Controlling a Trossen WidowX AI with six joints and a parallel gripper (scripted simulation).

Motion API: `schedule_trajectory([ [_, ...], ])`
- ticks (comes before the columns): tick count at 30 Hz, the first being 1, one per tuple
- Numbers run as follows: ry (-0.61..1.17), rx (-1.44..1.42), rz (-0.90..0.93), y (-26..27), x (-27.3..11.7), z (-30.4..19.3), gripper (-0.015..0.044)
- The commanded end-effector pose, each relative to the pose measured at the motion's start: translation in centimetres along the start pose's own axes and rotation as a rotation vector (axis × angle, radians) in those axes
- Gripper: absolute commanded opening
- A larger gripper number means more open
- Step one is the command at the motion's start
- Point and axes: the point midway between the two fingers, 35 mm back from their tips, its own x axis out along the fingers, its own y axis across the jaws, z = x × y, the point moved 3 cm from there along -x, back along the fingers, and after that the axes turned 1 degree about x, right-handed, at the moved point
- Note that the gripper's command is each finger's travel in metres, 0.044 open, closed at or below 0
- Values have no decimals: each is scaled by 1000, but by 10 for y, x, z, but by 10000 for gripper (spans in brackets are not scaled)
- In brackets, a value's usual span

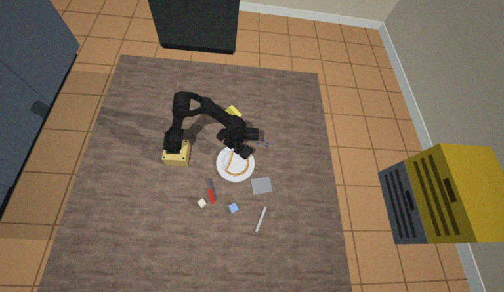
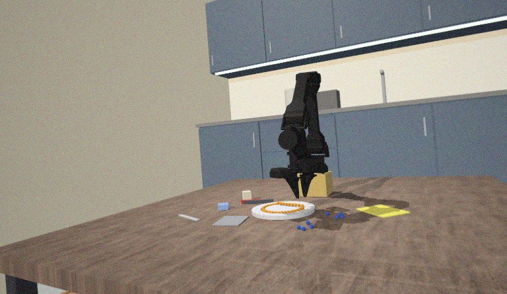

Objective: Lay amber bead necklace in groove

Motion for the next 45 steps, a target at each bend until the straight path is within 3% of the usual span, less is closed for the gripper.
schedule_trajectory([
  [1,-3,0,-4,-1,-1,1,120],
  [26,4,-5,9,2,29,-1,120],
  [31,3,-4,3,1,27,-1,0],
  [45,3,-4,3,1,27,-1,0],
])
